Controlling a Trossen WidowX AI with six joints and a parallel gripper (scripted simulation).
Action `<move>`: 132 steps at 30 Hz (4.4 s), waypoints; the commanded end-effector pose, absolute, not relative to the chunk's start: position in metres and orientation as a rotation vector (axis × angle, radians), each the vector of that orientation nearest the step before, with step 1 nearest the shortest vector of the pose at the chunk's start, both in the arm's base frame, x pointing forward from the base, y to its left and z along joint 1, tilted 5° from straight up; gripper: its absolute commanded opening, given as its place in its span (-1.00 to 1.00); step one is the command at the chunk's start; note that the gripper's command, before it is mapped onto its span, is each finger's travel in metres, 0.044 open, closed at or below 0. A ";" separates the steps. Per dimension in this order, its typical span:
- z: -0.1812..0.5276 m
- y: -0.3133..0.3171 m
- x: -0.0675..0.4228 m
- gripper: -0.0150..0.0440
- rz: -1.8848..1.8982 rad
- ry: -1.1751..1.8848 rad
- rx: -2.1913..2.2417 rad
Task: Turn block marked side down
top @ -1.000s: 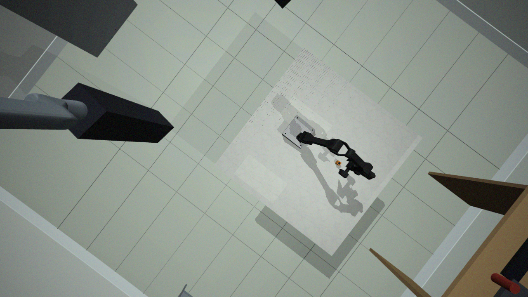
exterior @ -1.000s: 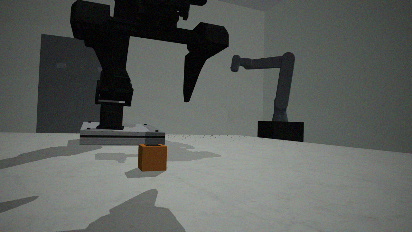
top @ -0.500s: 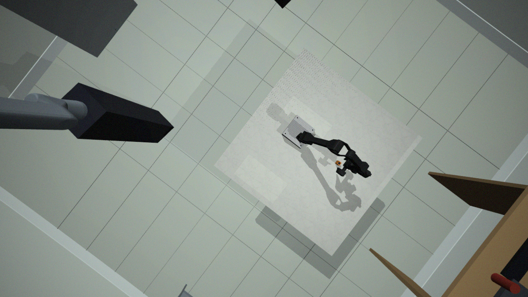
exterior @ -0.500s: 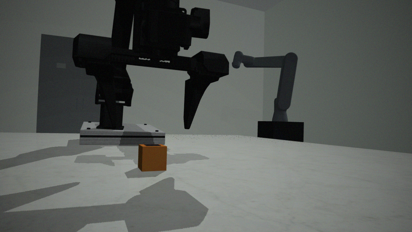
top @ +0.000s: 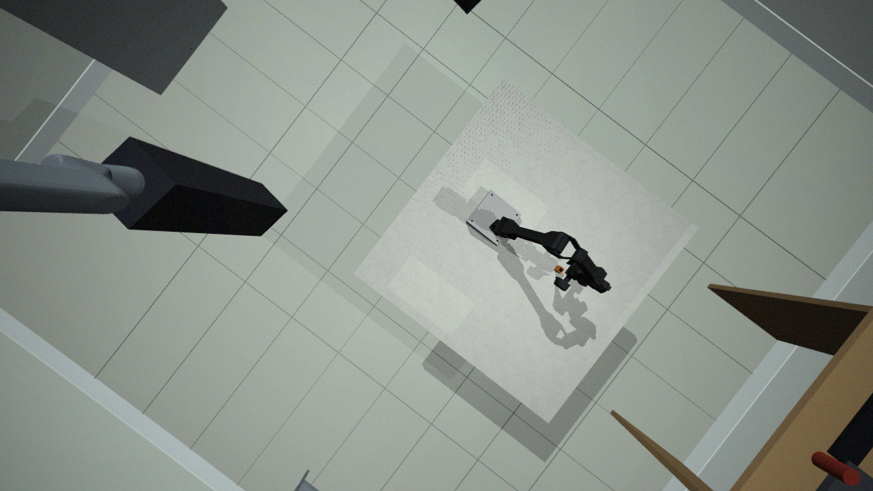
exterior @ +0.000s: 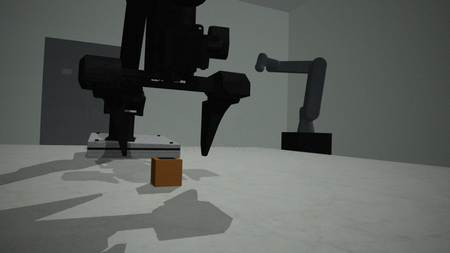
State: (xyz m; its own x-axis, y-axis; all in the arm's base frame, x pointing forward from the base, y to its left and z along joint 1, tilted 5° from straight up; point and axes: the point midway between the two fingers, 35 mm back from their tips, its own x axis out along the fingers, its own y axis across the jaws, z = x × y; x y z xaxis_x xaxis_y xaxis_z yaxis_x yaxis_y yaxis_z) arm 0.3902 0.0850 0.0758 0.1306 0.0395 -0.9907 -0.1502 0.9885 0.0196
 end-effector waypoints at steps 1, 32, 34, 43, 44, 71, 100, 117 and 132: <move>0.064 0.085 0.388 1.00 0.139 1.448 -0.092; 0.055 0.085 0.389 -0.32 0.139 1.448 -0.092; 0.055 0.085 0.389 -0.36 0.139 1.448 -0.092; 0.085 0.084 0.385 -0.49 0.139 1.448 -0.092; 0.085 0.084 0.385 -0.49 0.139 1.448 -0.092; 0.074 0.085 0.388 -0.49 0.147 1.111 -0.068; 0.052 0.088 0.396 -0.49 0.154 0.741 -0.039; 0.042 0.086 0.389 -0.49 0.153 0.484 -0.016; 0.046 0.085 0.382 -0.49 0.153 0.386 -0.008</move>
State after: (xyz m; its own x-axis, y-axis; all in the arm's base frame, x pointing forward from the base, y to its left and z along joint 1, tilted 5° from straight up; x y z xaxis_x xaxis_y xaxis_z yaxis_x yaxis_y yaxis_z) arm 0.3855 0.0858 0.0490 0.9143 0.1506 -0.3759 -0.1516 0.9881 0.0272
